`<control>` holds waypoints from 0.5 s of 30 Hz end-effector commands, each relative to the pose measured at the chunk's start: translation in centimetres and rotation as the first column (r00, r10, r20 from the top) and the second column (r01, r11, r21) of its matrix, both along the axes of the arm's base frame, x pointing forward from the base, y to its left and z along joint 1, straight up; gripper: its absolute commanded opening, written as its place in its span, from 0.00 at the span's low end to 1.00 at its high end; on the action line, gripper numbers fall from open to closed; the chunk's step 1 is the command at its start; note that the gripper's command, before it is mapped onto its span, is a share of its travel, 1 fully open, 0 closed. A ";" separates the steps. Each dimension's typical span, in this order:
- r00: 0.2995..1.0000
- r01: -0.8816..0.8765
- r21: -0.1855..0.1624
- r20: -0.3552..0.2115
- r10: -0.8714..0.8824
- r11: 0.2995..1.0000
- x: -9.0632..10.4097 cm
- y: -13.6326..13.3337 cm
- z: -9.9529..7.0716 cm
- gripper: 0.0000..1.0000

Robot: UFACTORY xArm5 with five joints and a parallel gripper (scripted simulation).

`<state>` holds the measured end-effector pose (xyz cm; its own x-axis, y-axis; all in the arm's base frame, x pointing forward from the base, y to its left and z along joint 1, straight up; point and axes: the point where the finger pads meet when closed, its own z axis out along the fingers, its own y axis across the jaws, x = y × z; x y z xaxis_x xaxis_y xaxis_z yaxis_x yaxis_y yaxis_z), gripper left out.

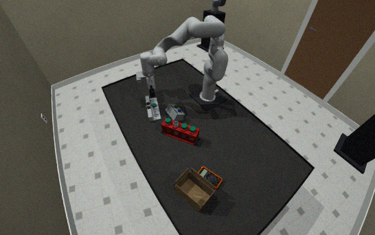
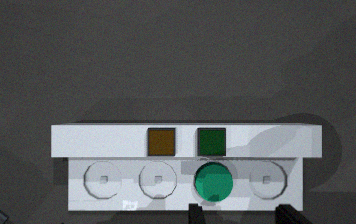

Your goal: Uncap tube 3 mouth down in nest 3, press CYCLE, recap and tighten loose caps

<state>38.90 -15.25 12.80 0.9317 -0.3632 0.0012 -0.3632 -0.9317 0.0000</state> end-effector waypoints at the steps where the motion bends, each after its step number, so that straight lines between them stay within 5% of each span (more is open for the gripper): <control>1: 1.000 0.000 -0.001 0.003 0.000 1.000 0.1 0.0 2.5 0.46; 4: 1.000 0.000 -0.001 0.003 0.000 1.000 0.1 0.0 3.8 0.46; 10: 1.000 0.000 -0.001 0.003 0.000 1.000 0.1 0.0 3.8 0.46; 11: 0.997 0.083 -0.001 0.003 -0.083 0.997 -0.3 0.7 3.6 0.00; 15: 0.947 0.321 0.001 0.003 -0.321 0.947 -1.4 3.0 2.9 0.00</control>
